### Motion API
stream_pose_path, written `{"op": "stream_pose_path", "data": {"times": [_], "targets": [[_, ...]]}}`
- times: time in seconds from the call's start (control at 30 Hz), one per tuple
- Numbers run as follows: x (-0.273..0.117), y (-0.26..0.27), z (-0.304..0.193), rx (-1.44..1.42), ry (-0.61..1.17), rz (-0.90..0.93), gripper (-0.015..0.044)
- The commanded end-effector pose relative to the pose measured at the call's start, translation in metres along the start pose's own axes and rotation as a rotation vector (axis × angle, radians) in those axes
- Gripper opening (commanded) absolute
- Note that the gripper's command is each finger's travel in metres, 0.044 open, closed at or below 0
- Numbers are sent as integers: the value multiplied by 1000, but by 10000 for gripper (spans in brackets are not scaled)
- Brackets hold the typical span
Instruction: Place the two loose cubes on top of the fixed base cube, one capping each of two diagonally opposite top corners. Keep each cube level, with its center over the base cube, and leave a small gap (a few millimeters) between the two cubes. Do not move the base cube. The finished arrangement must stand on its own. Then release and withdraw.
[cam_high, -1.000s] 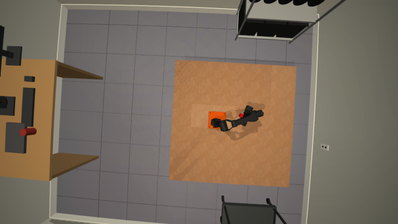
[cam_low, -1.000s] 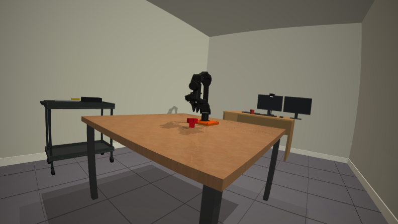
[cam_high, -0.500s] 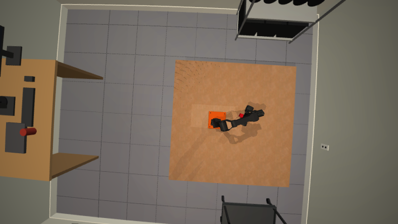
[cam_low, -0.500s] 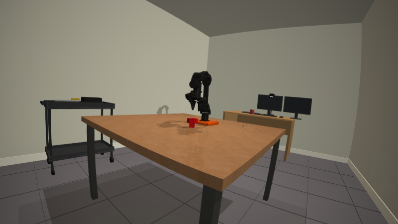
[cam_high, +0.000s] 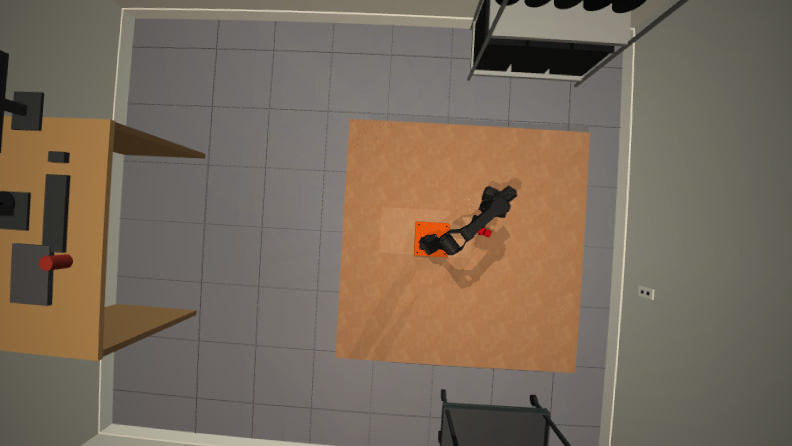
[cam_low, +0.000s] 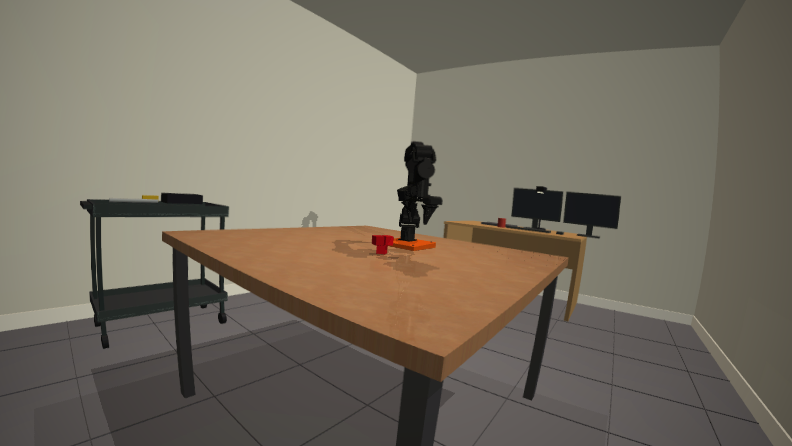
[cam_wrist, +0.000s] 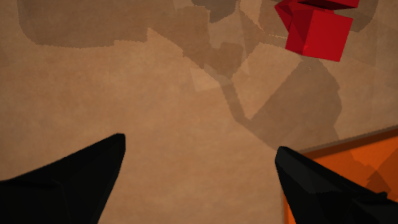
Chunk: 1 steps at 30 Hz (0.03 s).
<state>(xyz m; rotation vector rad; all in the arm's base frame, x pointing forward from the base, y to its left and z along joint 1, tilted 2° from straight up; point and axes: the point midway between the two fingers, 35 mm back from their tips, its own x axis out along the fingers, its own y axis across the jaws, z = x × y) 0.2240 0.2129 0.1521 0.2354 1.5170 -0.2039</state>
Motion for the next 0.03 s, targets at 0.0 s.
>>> {"op": "stream_pose_path", "data": {"times": [0.0], "targets": [[-1, 2, -1, 11, -1, 1, 400]]}}
